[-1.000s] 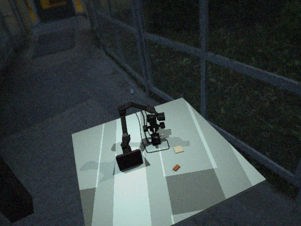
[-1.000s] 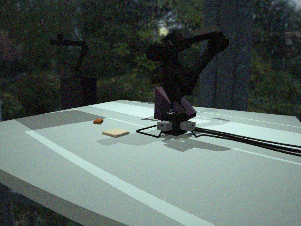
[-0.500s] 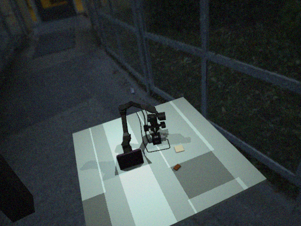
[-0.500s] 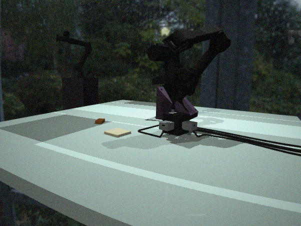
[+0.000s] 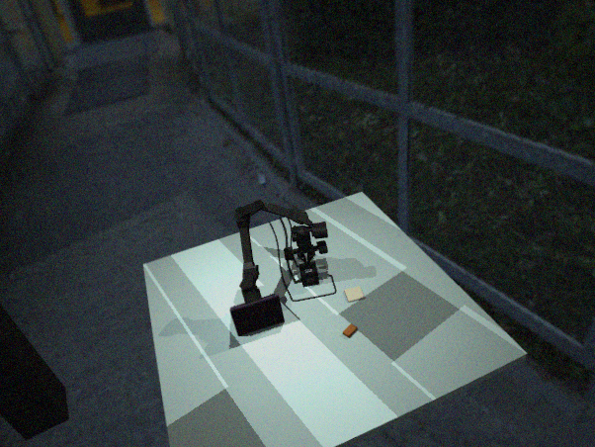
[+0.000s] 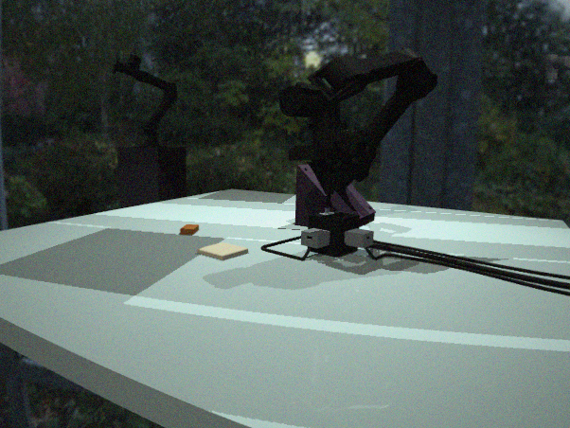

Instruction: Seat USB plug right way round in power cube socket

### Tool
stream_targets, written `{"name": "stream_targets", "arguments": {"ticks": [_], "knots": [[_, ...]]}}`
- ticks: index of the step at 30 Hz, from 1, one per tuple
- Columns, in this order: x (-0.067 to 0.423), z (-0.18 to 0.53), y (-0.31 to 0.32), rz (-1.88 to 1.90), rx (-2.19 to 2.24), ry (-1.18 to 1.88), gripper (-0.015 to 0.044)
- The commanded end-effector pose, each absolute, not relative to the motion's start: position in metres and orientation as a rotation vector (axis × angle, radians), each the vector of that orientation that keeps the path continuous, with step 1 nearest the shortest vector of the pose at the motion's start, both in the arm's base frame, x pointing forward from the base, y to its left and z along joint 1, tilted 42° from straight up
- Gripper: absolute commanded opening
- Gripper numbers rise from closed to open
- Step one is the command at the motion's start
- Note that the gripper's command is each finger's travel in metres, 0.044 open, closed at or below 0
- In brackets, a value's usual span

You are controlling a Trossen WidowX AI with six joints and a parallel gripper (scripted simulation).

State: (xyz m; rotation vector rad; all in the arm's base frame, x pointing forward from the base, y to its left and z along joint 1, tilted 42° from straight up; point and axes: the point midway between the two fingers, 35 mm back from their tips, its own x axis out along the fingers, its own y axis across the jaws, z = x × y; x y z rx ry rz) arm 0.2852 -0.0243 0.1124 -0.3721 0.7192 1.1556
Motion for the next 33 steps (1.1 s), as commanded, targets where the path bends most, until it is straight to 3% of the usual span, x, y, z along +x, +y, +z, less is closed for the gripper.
{"name": "stream_targets", "arguments": {"ticks": [1, 33], "knots": [[0.2857, 0.1122, -0.0238, 1.153, -0.367, 0.717, 0.0000], [0.2864, 0.1094, -0.0213, 1.153, -0.367, 0.717, 0.0000]]}}
